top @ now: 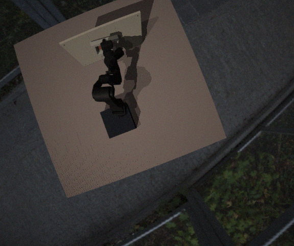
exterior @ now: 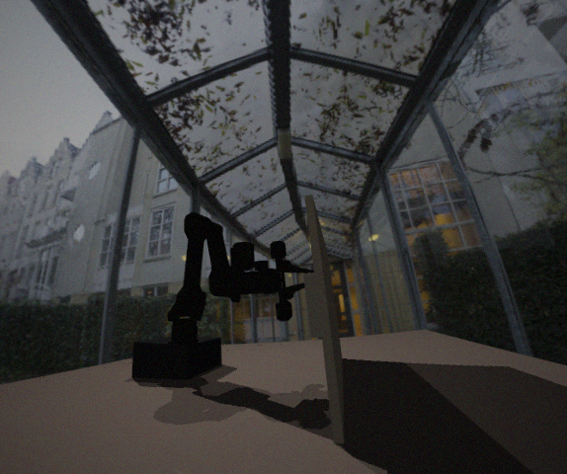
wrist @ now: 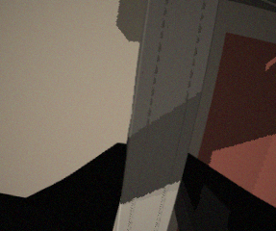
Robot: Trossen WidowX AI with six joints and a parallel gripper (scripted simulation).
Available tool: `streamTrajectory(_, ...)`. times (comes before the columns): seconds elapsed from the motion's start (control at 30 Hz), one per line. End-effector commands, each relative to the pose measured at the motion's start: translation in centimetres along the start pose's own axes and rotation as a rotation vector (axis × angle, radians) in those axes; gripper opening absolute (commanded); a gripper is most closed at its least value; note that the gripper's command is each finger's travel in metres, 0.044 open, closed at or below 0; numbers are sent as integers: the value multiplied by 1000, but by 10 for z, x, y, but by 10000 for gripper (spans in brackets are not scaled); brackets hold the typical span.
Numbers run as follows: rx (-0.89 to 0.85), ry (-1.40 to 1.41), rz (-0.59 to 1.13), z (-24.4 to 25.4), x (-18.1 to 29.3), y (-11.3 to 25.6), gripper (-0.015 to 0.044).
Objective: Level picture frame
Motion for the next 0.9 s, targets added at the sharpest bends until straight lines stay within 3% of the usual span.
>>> streamTrajectory(0.0, -20, 12, -2, 7, -1, 0, 0)
streamTrajectory(0.87, -21, 12, -2, 10, -2, 0, 0)
Point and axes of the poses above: the point midway between the two fingers, 35 mm back from their tips, its own y axis back along the fingers, its own z axis across the jaws, x = y × z, the point moved 6 cm from there along y, back along the fingers, and after that the axes turned 8 degrees about y, right-handed, at the moved point
